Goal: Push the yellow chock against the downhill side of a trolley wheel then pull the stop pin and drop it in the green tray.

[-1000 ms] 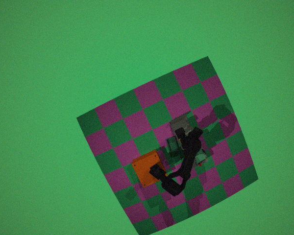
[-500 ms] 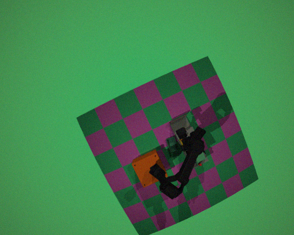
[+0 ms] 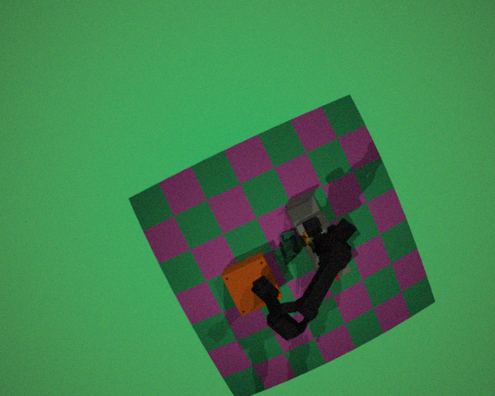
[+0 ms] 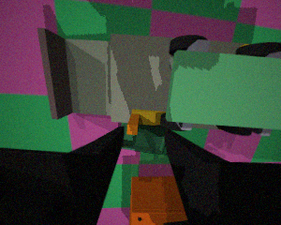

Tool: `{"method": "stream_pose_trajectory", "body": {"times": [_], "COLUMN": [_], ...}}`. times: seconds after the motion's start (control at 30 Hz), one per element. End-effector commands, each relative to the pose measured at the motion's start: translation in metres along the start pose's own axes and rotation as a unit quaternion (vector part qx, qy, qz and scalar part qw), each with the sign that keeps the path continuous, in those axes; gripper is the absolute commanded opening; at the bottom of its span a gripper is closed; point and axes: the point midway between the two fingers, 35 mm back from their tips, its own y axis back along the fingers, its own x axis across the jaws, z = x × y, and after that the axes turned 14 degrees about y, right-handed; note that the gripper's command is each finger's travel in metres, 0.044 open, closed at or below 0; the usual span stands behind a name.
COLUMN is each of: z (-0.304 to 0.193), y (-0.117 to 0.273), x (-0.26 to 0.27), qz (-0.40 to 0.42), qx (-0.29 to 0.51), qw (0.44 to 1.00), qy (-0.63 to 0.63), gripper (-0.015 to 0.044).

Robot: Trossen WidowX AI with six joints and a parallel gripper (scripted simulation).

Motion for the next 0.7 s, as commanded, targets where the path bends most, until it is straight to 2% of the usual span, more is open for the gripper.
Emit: {"method": "stream_pose_trajectory", "body": {"times": [0.0, 0.33, 0.67], "z": [0.007, 0.009, 0.006], "y": [0.009, 0.010, 0.013], "x": [-0.015, -0.058, -0.103], "qz": [-0.005, -0.034, -0.054], "qx": [-0.016, -0.001, 0.030], "qw": [0.999, 0.976, 0.918], "qy": [0.038, 0.215, 0.393], "gripper": [0.0190, 0.0190, 0.0190]}}
